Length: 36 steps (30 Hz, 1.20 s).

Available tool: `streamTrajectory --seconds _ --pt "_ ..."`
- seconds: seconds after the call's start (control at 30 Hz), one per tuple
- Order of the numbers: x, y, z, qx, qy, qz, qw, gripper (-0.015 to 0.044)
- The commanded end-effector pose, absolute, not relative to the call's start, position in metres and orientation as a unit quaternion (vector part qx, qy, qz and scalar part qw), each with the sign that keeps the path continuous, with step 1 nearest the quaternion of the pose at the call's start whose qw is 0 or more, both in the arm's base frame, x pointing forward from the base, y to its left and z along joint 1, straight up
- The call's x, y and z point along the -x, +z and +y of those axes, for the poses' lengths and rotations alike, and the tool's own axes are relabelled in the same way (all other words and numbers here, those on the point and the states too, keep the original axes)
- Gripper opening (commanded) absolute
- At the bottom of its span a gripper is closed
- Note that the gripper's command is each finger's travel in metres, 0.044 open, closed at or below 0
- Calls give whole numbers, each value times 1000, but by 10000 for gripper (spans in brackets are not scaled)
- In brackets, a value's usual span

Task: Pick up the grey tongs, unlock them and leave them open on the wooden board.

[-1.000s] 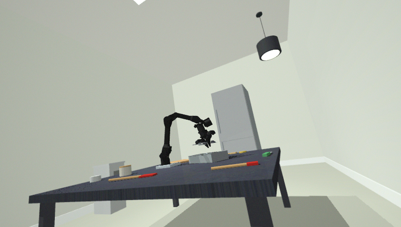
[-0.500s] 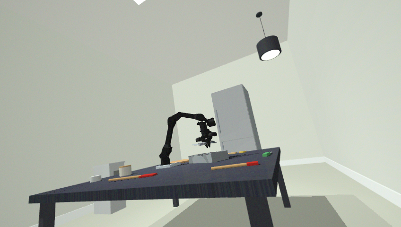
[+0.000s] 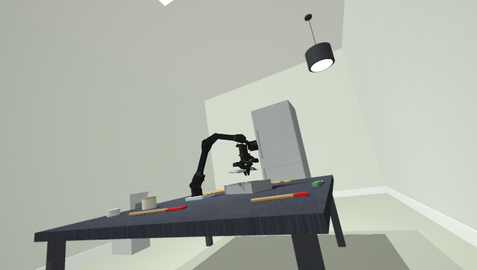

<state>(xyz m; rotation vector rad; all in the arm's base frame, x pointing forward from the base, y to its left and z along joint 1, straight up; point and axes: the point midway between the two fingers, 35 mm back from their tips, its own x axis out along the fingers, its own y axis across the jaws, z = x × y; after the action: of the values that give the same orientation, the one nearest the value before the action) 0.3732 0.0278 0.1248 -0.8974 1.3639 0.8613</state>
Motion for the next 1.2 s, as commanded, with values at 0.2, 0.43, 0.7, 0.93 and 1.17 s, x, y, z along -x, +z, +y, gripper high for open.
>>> streamTrajectory --seconds 0.2,0.43,0.7,0.93,1.17 --pt "-369 131 64 406 390 576 593 -150" --pt "-359 140 108 429 414 557 578 -150" --pt "-341 150 157 453 442 535 559 -150" --pt "-319 158 196 472 465 516 542 -150" --pt "-293 166 232 491 486 499 523 -150"
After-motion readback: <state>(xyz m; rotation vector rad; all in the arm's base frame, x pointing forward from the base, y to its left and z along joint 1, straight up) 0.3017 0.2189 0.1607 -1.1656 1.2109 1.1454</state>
